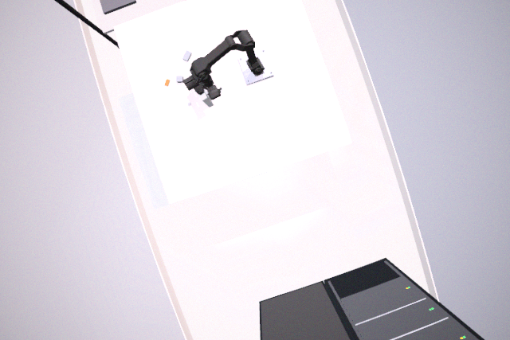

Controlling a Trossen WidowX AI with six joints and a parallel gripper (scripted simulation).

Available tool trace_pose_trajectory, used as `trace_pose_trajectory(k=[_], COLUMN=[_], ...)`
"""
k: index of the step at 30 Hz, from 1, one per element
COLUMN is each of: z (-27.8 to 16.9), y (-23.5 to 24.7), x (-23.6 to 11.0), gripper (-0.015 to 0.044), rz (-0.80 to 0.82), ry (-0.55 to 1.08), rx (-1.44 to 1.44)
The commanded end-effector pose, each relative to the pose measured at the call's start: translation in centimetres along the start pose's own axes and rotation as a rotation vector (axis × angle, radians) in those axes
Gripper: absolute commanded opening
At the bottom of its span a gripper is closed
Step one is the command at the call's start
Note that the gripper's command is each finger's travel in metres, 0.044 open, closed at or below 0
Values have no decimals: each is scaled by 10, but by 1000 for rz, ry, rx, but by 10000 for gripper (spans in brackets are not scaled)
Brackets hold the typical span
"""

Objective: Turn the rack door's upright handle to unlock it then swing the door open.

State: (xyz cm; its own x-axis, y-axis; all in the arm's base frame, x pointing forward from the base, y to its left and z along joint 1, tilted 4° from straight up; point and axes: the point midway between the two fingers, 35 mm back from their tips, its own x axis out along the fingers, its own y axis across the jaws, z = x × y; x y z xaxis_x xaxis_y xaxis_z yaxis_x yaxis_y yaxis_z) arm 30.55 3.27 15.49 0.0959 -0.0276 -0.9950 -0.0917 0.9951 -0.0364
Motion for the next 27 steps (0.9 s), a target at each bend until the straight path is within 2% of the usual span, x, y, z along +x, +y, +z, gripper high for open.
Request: trace_pose_trajectory(k=[1,7,27], z=[-1,-1,-1], y=[0,0,0], x=[2,2,2], gripper=[26,24,24], rz=[0,0,3], ry=[6,6,6], rx=[-2,-75,-1061])
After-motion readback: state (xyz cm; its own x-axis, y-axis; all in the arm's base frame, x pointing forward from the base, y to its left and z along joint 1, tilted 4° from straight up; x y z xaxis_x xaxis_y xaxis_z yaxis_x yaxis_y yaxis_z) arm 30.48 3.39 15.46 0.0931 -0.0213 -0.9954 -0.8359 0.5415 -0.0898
